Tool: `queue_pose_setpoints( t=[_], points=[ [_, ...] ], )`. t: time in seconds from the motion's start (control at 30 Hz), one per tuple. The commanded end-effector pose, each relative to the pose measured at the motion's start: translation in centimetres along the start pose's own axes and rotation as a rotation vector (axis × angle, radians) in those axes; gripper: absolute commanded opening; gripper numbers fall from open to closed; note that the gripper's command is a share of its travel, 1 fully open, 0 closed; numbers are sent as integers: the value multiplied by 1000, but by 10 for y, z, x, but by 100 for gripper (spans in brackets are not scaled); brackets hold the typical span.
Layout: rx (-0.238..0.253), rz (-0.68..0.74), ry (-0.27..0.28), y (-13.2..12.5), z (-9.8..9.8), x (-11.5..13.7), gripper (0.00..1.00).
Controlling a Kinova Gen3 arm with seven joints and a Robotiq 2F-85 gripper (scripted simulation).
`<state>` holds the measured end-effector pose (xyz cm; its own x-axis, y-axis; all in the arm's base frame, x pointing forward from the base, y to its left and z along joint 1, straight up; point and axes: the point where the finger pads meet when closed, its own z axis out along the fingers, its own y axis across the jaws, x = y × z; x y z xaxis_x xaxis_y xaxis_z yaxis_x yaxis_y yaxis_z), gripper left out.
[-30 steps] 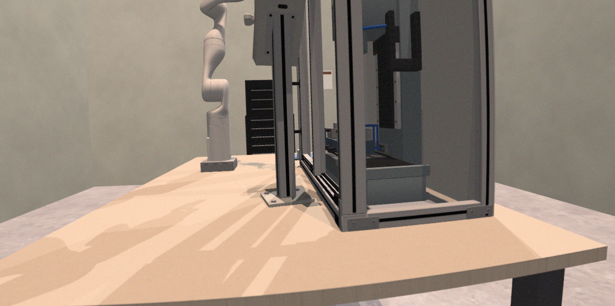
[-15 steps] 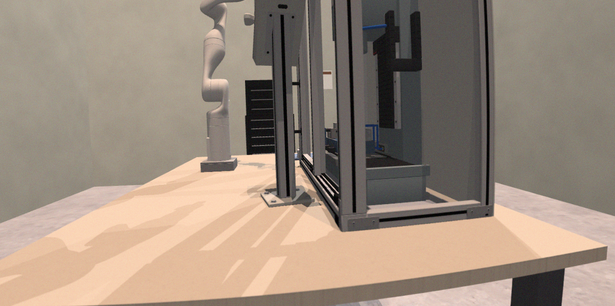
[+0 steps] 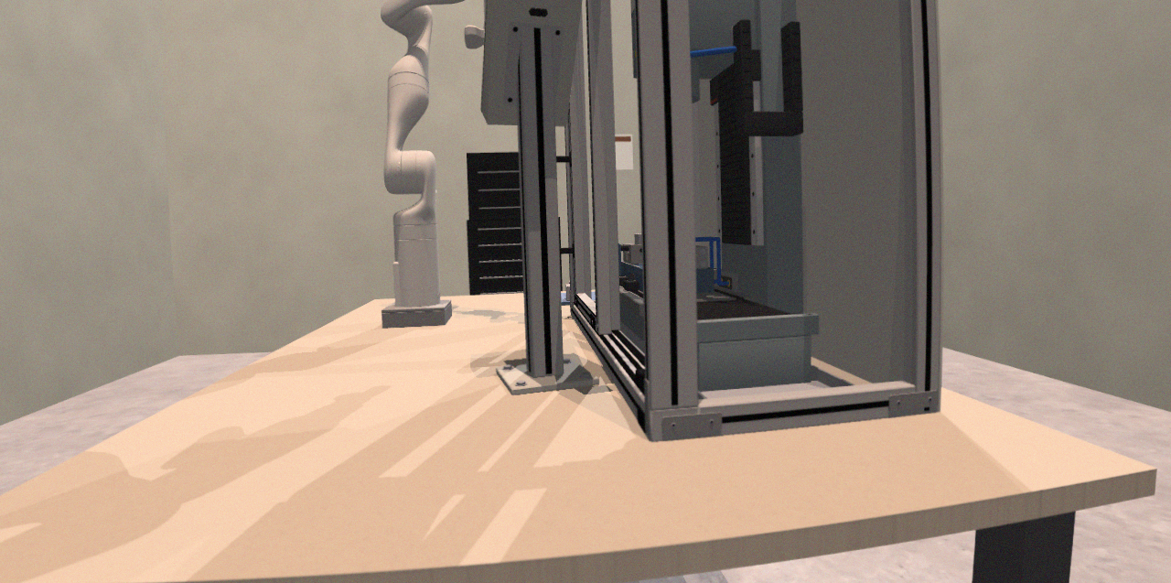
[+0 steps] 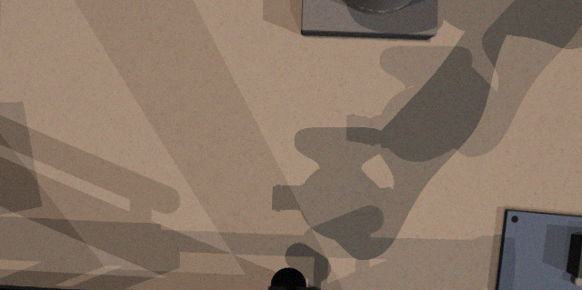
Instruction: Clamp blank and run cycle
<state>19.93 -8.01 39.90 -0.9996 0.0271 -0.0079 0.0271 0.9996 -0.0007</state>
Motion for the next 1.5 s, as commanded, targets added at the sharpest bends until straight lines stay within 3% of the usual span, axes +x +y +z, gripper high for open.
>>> queue_pose_setpoints(
  t=[0.0, 0.23, 0.4, 0.8, 0.97, 1.37, 1.47],
  points=[
    [0, 0, -1, 0, 0, 0, 10],
    [0, 0, -1, 0, 0, 0, 10],
    [226, -40, -22, -48, -15, -5, 10],
    [226, -40, -22, -48, -15, -5, 10],
    [438, -71, -42, -93, -30, -10, 10],
    [438, -71, -42, -93, -30, -10, 10],
    [561, -88, -54, -120, -38, -13, 10]
  ],
)
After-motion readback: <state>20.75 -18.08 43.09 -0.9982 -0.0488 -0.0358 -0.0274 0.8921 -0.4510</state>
